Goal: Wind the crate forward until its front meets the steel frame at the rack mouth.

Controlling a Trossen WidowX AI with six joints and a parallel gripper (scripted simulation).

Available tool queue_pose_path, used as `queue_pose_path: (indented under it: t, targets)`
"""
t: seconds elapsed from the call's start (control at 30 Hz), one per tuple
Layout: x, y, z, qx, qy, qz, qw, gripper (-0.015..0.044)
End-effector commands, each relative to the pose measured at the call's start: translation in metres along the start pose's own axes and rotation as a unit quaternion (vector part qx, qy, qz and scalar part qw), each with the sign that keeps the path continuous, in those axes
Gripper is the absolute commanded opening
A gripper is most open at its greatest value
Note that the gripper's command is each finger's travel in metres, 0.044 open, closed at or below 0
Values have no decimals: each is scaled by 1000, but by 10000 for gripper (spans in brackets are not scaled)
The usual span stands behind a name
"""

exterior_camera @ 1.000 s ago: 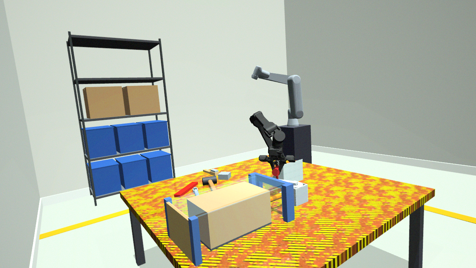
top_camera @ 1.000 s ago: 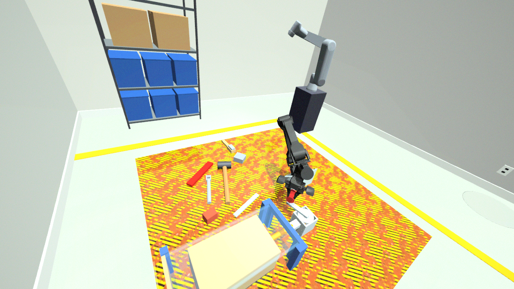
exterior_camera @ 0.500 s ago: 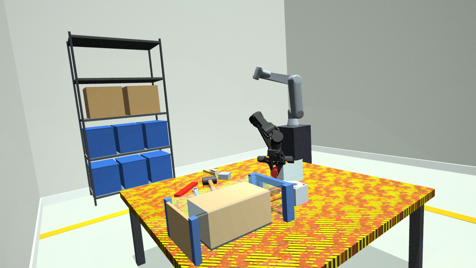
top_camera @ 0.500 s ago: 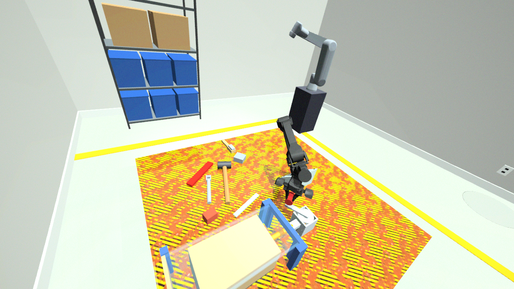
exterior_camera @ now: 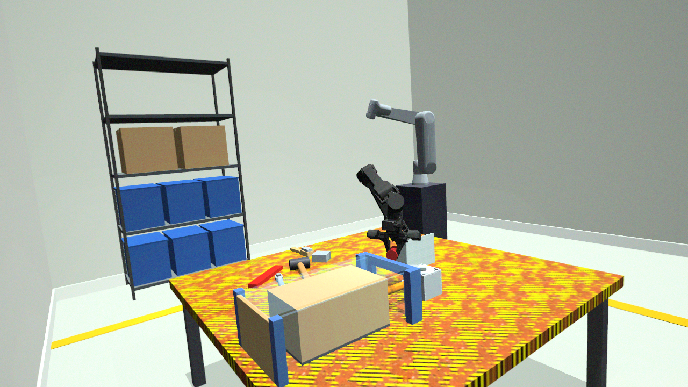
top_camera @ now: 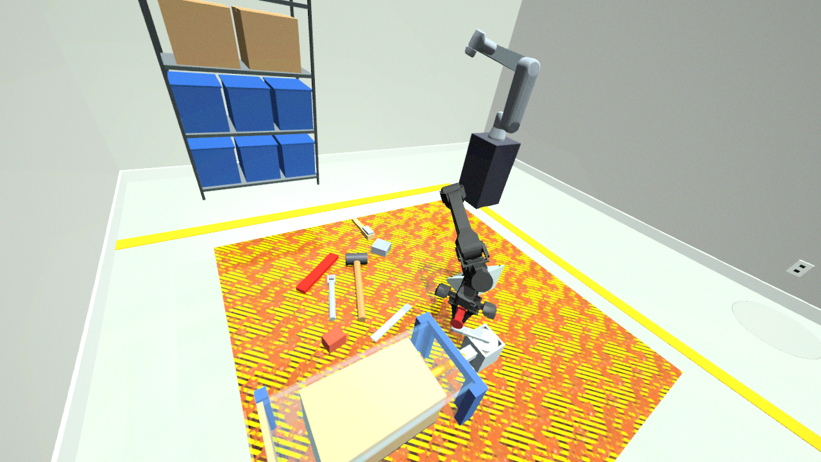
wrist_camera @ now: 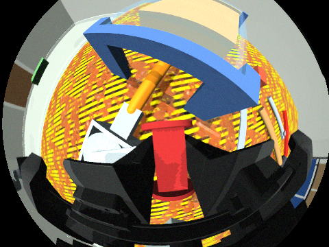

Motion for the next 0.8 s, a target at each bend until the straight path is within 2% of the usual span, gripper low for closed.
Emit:
queue_pose_path:
  t: [0.0, 0.77]
  targets:
    - [7, 6, 4, 1, 3, 0, 1000, 0]
    - [30, 17, 21, 2, 3, -1, 1000, 0]
Point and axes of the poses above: the point midway between the two fingers, 35 mm back from their tips, its own y axis out along the fingers, its own z axis across the jaws, x = y × z, the point moved 8 cm from there along -y, back along the fingers, and after that the axes turned 14 degrees about y, right-handed, at the moved point
